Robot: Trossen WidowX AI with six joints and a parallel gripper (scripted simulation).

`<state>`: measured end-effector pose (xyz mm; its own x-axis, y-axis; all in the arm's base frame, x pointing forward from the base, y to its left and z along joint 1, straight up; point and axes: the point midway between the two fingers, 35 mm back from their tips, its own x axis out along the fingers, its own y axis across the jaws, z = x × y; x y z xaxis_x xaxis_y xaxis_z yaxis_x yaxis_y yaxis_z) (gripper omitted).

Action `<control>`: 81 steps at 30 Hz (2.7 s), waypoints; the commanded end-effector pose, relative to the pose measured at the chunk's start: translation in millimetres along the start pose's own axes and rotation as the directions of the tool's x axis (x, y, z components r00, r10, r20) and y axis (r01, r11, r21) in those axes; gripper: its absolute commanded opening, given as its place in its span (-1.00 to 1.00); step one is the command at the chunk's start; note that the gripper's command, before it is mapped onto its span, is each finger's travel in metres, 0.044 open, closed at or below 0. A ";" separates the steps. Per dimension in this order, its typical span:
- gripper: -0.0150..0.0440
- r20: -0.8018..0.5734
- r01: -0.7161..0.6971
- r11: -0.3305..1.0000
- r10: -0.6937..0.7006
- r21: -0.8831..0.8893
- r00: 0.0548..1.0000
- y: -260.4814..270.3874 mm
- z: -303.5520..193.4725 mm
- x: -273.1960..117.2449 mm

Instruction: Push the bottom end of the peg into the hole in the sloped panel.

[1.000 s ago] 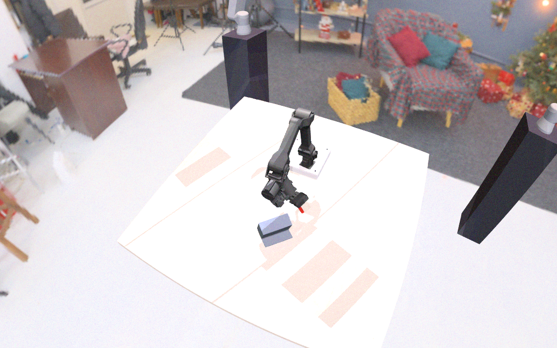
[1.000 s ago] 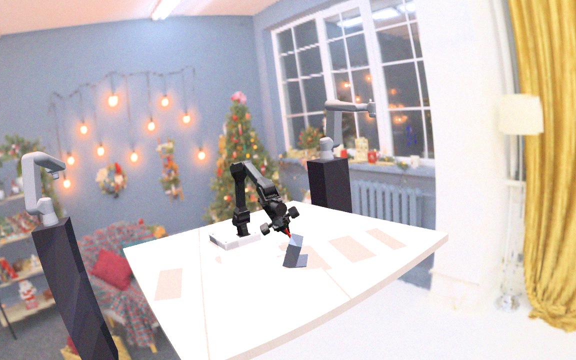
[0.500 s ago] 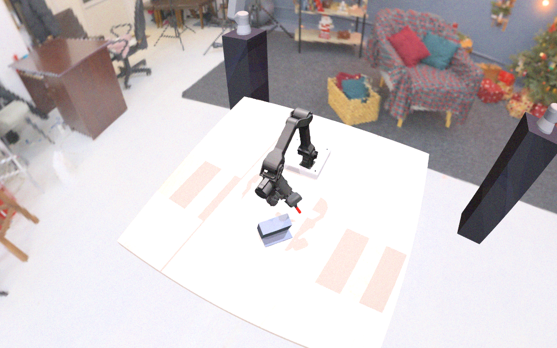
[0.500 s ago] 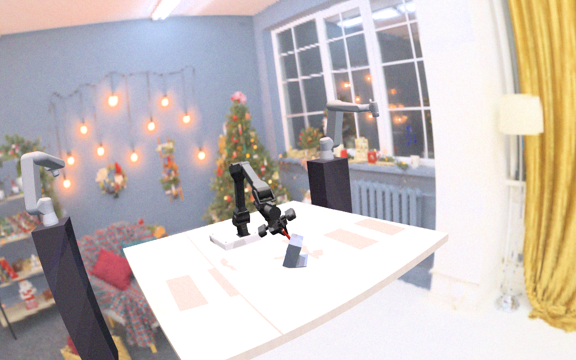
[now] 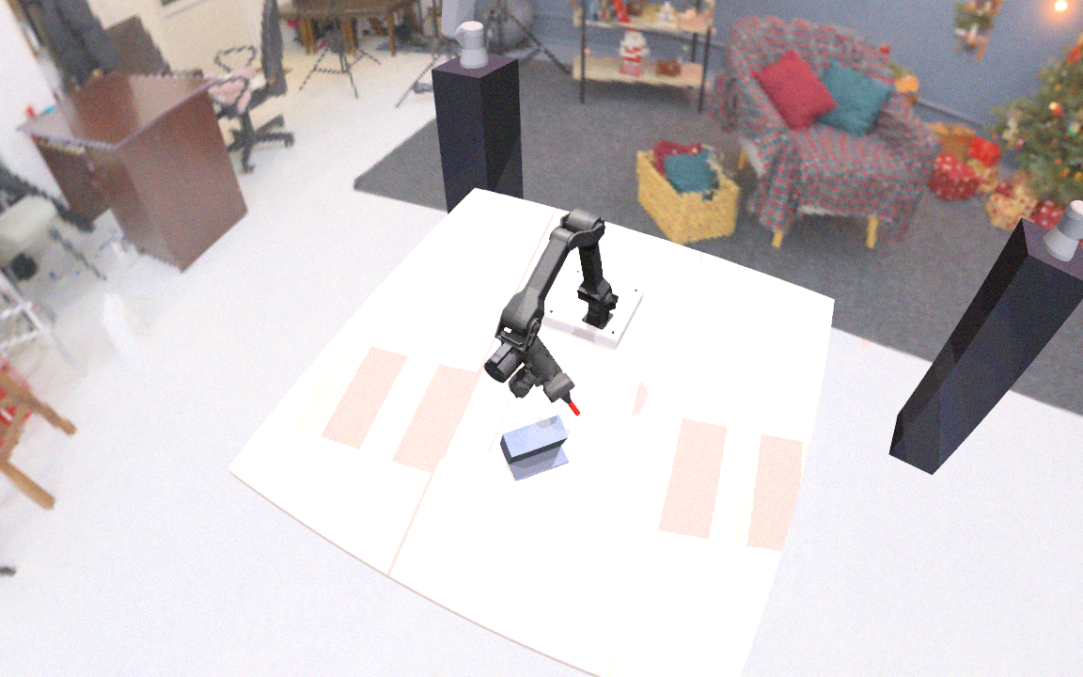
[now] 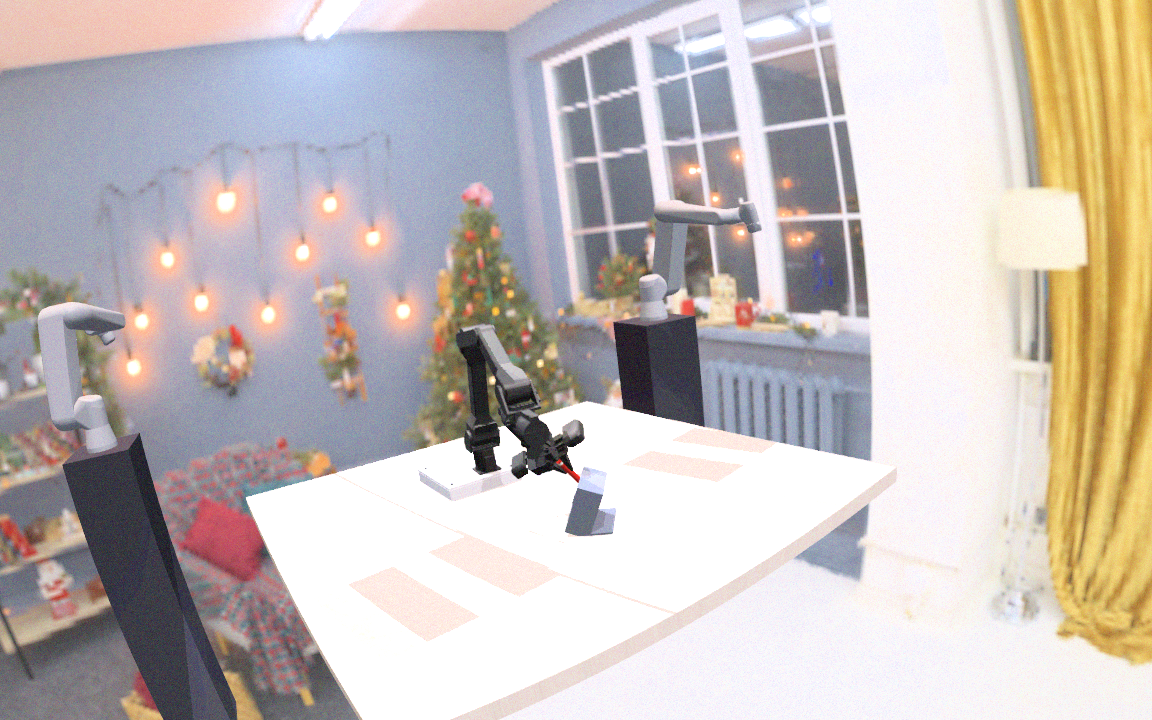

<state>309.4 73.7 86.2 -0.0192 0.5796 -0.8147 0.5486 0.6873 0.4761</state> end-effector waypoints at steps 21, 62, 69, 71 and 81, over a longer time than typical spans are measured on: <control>-0.49 0.003 -0.132 0.975 0.134 0.178 0.991 -14.8 16.7 -12.8; -0.49 0.063 -0.348 0.834 0.357 0.429 0.932 -42.3 42.8 -41.0; -0.49 0.079 -0.383 0.799 0.393 0.465 0.916 -47.6 46.7 -46.5; -0.49 0.084 -0.392 0.788 0.403 0.474 0.911 -49.1 47.8 -48.0; -0.49 0.110 -0.440 0.732 0.453 0.521 0.885 -57.1 53.1 -56.1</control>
<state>324.4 -17.6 87.6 0.3069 0.7718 -0.5569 0.8400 0.0554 0.5397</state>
